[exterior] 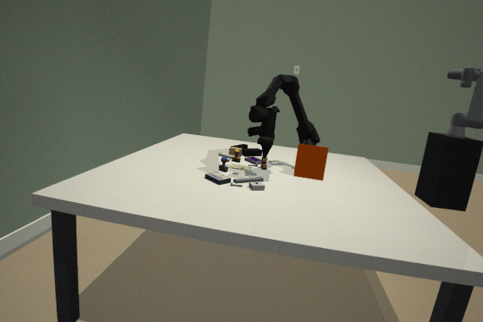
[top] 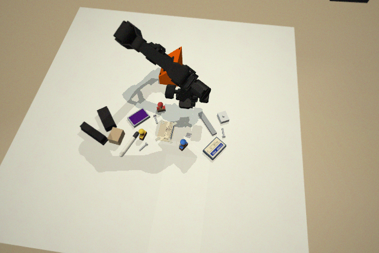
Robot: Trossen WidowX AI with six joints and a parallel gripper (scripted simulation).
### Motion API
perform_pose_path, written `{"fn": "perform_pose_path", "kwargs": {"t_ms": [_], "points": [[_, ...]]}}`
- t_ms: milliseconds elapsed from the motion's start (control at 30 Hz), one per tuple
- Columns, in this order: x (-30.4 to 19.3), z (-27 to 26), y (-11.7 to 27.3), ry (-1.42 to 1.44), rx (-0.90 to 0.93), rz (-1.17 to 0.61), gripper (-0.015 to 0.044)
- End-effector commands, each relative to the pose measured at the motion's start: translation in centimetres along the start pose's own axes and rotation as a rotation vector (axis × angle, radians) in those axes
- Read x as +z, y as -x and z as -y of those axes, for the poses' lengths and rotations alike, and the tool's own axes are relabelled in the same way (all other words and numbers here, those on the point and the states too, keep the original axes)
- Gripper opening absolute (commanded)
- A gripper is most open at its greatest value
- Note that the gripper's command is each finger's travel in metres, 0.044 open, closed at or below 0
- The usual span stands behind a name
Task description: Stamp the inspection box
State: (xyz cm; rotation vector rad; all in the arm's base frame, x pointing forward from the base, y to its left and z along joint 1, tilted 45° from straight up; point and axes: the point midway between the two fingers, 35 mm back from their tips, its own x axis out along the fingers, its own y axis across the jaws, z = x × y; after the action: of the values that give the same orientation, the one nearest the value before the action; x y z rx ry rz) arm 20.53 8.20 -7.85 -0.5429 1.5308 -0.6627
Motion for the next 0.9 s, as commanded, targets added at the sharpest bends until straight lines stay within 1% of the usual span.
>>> {"fn": "perform_pose_path", "kwargs": {"t_ms": [0, 233, 567, 867], "points": [[0.0, 0.0, 0.3, -0.007, 0.005, -0.002, 0.0], [0.5, 0.7, 0.7, -0.005, 0.011, -0.002, 0.0], [4.0, 6.0, 1.4, 0.004, 0.038, 0.004, 0.0], [6.0, 11.6, 1.5, 0.004, 0.04, 0.009, 0.0]]}}
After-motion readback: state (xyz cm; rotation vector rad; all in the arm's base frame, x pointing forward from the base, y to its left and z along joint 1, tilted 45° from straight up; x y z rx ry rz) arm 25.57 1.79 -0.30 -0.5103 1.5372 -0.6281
